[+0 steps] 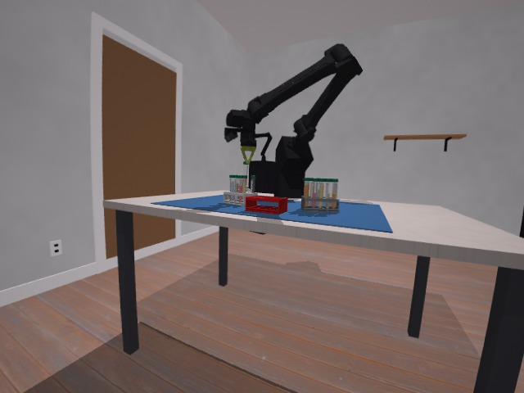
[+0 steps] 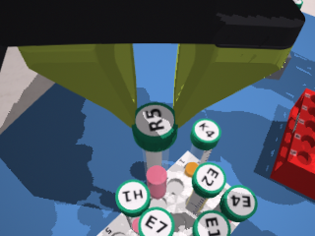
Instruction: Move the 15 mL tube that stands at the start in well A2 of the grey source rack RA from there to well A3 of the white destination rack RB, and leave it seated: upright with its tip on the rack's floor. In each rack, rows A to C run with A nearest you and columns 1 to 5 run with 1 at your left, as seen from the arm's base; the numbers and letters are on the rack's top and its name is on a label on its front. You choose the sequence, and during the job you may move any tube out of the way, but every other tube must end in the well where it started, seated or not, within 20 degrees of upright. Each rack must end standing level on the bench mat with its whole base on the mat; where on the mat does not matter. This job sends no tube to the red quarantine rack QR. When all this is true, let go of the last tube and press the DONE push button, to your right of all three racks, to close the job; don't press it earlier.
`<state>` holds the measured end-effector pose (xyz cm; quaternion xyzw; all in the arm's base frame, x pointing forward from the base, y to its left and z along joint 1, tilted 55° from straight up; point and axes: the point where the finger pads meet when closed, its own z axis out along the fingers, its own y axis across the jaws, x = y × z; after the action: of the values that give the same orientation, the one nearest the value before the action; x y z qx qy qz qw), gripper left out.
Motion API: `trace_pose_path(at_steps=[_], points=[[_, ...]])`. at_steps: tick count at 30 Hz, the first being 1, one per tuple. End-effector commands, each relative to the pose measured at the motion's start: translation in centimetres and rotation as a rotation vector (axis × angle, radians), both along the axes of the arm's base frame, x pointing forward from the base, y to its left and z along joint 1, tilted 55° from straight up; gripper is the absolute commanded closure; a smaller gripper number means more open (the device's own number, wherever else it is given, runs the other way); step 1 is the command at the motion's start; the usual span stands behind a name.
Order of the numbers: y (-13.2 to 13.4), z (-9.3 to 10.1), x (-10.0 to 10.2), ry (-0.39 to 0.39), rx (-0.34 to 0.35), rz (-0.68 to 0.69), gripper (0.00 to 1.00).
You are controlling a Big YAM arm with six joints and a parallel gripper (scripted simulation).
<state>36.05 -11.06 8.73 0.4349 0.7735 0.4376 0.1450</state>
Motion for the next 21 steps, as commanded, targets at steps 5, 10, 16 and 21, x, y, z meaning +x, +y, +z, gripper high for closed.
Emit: trace_pose_path(at_steps=[5,10,16,21], points=[[0.46,-0.36,0.44,0.003,0.0,0.007,1.0],[0.62,-0.6,0.4,0.007,0.003,0.007,1.0],[0.71,-0.62,0.55,0.005,0.001,0.007,1.0],[0.74,-0.7,0.73,0.004,0.001,0.007,1.0]])
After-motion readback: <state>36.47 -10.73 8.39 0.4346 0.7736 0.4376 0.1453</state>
